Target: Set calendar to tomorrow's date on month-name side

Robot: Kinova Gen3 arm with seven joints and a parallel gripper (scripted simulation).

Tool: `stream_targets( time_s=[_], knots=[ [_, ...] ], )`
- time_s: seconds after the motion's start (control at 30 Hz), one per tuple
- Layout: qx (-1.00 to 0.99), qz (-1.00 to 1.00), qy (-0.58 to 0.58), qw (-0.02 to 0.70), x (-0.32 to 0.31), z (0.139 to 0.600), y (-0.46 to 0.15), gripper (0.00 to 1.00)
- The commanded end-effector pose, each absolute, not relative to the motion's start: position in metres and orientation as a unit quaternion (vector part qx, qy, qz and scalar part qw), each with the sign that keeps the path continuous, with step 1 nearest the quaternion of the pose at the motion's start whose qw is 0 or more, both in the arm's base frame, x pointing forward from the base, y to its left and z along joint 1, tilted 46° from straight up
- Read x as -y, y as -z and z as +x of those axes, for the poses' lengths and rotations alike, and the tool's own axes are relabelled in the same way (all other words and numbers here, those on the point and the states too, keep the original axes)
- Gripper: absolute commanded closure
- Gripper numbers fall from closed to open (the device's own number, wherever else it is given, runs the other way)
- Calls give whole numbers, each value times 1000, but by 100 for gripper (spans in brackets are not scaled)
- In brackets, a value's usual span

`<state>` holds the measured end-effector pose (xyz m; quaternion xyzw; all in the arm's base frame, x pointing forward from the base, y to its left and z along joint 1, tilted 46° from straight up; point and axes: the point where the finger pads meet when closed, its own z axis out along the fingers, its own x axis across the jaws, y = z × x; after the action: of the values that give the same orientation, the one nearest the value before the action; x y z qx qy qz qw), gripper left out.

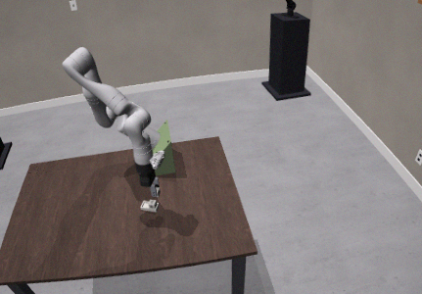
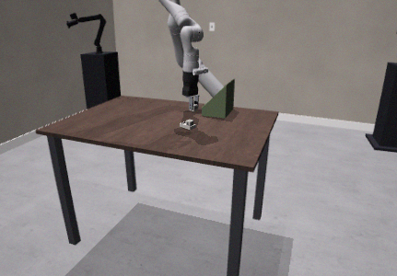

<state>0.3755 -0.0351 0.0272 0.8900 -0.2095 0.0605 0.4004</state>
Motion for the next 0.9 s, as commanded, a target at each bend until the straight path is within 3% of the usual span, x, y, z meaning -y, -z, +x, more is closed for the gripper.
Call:
stream_targets(
  time_s=[0.0,0.87],
  knots=[
    [220,893,-63,387,52,355,-64,43],
    [220,894,-61,386,68,342,-72,43]
  ],
)
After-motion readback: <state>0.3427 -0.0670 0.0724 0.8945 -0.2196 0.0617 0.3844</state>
